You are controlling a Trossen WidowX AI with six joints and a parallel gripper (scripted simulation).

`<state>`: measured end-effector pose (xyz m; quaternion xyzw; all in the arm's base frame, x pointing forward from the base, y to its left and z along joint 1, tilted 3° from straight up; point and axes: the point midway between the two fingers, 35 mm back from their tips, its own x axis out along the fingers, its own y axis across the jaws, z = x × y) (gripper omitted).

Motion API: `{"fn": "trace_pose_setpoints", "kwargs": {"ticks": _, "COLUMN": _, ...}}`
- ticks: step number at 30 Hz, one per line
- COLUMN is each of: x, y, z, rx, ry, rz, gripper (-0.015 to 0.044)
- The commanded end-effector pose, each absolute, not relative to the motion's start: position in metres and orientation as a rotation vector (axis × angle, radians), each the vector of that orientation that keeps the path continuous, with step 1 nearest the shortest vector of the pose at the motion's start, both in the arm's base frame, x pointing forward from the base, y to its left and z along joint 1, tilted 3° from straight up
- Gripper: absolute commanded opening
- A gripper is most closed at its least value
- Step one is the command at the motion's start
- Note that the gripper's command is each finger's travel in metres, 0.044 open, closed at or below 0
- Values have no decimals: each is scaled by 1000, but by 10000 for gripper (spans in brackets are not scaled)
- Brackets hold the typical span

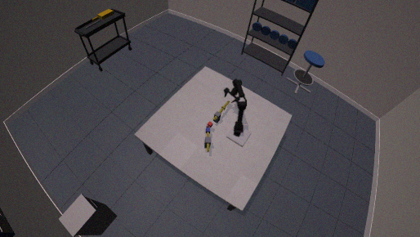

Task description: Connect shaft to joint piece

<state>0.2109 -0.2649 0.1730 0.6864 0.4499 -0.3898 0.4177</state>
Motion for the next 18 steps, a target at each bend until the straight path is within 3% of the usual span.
{"fn": "trace_pose_setpoints", "kwargs": {"ticks": 1, "x": 213, "y": -265, "z": 160, "rx": 1661, "ry": 1149, "rz": -1032, "gripper": 440}}
{"fn": "trace_pose_setpoints", "kwargs": {"ticks": 18, "x": 223, "y": -259, "z": 111, "rx": 1368, "ry": 1123, "rz": -1307, "gripper": 440}}
